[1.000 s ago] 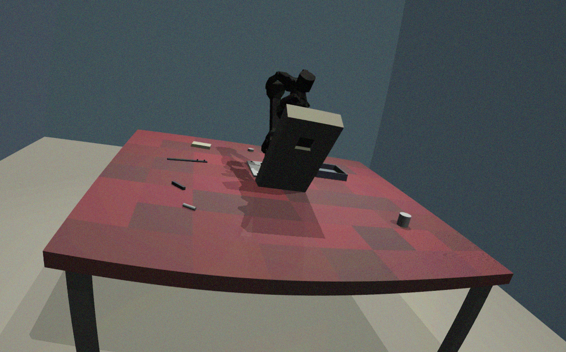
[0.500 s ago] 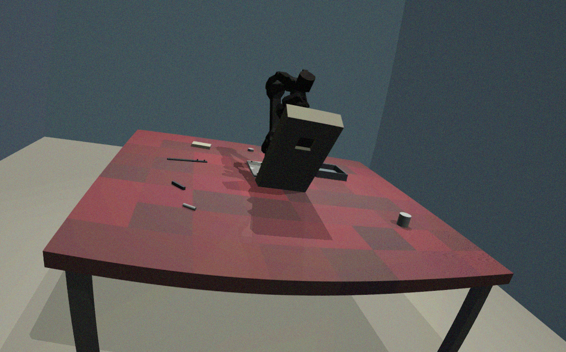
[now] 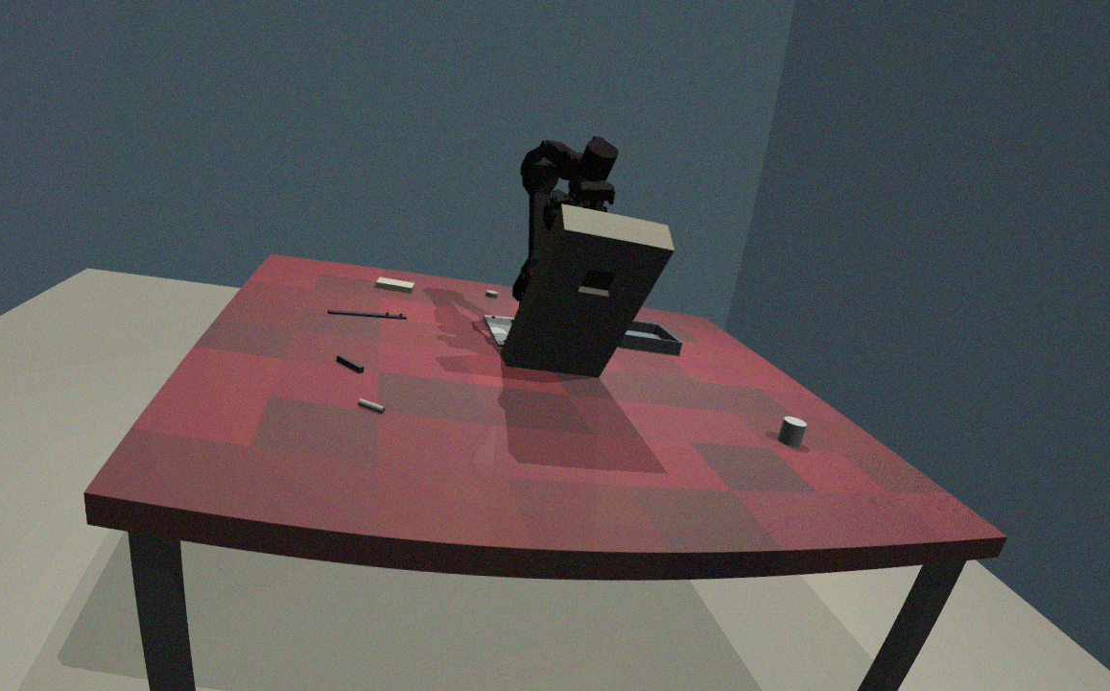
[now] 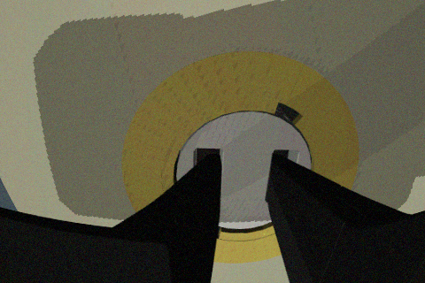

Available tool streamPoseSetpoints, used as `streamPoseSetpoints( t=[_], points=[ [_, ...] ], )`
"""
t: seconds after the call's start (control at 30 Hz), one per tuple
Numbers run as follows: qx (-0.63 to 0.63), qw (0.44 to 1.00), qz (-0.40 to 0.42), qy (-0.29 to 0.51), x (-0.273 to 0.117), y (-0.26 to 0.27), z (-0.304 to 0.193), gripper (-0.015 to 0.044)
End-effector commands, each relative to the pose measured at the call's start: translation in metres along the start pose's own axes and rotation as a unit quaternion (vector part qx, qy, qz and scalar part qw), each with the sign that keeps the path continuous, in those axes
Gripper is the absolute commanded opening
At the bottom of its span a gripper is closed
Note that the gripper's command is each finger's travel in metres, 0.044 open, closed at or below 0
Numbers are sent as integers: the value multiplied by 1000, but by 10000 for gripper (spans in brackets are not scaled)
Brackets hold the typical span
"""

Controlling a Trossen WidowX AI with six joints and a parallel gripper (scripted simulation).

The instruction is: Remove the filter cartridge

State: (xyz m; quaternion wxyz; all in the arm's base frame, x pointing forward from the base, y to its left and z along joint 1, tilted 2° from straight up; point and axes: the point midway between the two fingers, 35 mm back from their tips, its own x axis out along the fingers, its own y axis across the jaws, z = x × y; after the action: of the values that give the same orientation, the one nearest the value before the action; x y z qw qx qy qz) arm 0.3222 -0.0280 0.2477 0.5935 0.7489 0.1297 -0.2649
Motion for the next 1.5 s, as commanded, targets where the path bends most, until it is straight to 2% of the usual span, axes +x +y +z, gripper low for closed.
streamPoseSetpoints(
  t=[0.0,0.53,1.1,1.3,1.47],
  points=[
    [-75,997,1,-1,5,1,0,0],
    [-347,938,1,-1,6,1,0,0],
    [-602,799,1,-1,8,1,0,0],
    [-556,831,1,-1,9,1,0,0],
    [-554,833,1,-1,9,1,0,0]
  ],
)
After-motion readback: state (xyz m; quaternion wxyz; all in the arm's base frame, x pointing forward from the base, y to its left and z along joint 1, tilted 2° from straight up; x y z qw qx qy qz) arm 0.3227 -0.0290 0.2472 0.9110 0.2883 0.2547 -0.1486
